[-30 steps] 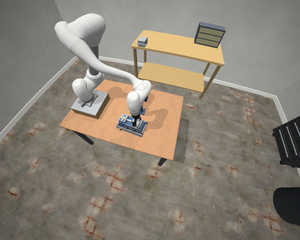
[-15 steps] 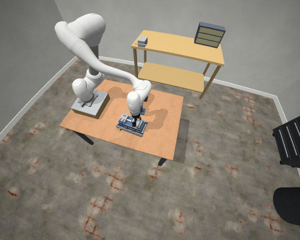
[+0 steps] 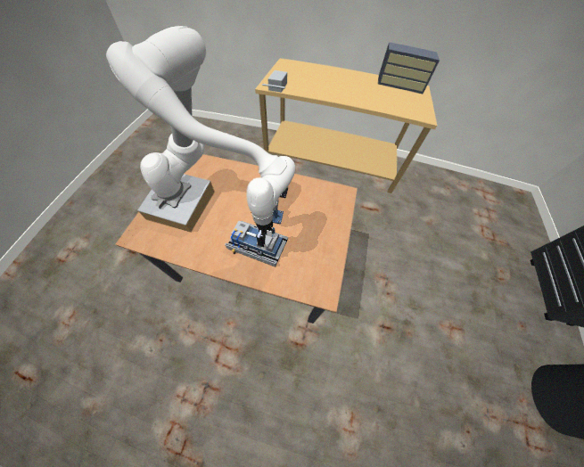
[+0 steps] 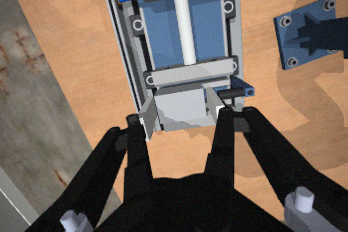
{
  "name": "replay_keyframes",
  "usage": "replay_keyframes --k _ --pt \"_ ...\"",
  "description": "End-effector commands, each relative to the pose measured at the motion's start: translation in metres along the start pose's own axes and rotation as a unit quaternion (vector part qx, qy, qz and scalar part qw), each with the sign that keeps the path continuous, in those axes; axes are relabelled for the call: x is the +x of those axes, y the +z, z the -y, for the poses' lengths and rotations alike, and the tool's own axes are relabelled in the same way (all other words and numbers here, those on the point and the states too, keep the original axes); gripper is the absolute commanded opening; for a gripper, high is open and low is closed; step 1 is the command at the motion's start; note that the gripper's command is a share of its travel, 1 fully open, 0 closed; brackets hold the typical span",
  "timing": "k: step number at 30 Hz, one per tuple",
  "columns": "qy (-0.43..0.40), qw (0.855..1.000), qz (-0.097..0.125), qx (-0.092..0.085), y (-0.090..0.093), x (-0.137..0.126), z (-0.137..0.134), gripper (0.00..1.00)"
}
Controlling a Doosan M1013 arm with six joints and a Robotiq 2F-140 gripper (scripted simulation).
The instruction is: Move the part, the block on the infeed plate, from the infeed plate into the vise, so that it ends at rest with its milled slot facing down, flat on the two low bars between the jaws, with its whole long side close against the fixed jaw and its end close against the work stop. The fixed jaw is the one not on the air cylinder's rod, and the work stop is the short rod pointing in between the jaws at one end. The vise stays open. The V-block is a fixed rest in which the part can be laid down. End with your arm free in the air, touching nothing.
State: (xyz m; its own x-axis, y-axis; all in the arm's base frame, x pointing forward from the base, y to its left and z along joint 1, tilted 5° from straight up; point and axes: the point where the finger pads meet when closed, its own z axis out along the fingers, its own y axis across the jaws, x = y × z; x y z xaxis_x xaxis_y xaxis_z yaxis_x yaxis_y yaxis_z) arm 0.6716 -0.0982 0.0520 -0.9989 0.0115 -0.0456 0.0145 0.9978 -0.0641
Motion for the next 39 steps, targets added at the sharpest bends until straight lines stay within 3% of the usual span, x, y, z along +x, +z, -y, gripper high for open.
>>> replay_keyframes --k 1,21,39 --pt "0.0 1.0 0.0 0.001 -0.001 -0.001 0.0 0.47" --pt "0.0 1.0 0.0 0.001 -0.005 -0.001 0.0 0.47" --pt "0.0 1.0 0.0 0.001 -0.046 -0.001 0.0 0.47"
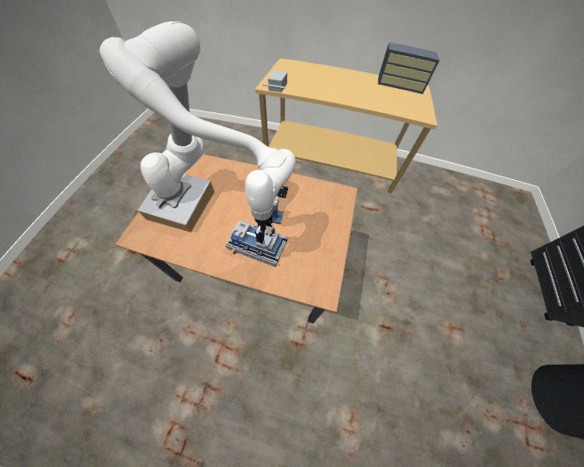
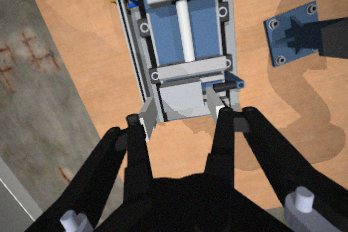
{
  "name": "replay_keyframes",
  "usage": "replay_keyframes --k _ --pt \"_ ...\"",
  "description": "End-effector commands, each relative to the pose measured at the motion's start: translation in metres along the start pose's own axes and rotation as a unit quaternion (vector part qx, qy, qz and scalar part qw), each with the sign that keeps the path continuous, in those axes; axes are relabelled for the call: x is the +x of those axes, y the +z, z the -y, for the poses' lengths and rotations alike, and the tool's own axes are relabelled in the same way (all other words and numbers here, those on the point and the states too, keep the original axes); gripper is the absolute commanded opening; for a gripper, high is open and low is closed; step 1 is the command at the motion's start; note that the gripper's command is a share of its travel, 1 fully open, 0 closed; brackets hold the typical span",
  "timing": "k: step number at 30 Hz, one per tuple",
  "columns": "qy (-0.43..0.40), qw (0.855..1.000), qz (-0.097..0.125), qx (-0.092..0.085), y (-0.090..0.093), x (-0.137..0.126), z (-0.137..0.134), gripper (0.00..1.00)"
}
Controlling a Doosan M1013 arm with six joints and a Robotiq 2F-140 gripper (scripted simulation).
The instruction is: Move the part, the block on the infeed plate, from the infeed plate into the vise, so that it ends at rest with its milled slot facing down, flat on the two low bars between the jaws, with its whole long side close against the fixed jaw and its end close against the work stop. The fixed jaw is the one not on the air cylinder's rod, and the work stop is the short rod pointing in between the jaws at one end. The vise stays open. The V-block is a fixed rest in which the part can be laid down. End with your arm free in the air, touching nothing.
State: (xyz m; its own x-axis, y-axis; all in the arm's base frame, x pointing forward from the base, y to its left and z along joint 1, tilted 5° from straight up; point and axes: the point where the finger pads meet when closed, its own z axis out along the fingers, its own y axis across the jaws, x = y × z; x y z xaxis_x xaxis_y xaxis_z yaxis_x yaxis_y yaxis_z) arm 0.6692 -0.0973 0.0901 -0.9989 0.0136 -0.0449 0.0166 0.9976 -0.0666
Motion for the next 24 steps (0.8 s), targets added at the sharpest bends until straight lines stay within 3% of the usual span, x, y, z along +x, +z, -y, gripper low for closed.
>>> replay_keyframes --k 1,11,22,23,24 --pt "-0.001 1.0 0.001 -0.001 -0.011 -0.002 -0.002 0.47" --pt "-0.001 1.0 0.001 -0.001 -0.035 -0.002 -0.002 0.47" --pt "-0.001 1.0 0.001 -0.001 -0.04 -0.002 -0.002 0.47" --pt "-0.001 1.0 0.001 -0.001 -0.04 -0.002 -0.002 0.0" --pt "-0.001 1.0 0.001 -0.001 -0.04 -0.002 -0.002 0.0"
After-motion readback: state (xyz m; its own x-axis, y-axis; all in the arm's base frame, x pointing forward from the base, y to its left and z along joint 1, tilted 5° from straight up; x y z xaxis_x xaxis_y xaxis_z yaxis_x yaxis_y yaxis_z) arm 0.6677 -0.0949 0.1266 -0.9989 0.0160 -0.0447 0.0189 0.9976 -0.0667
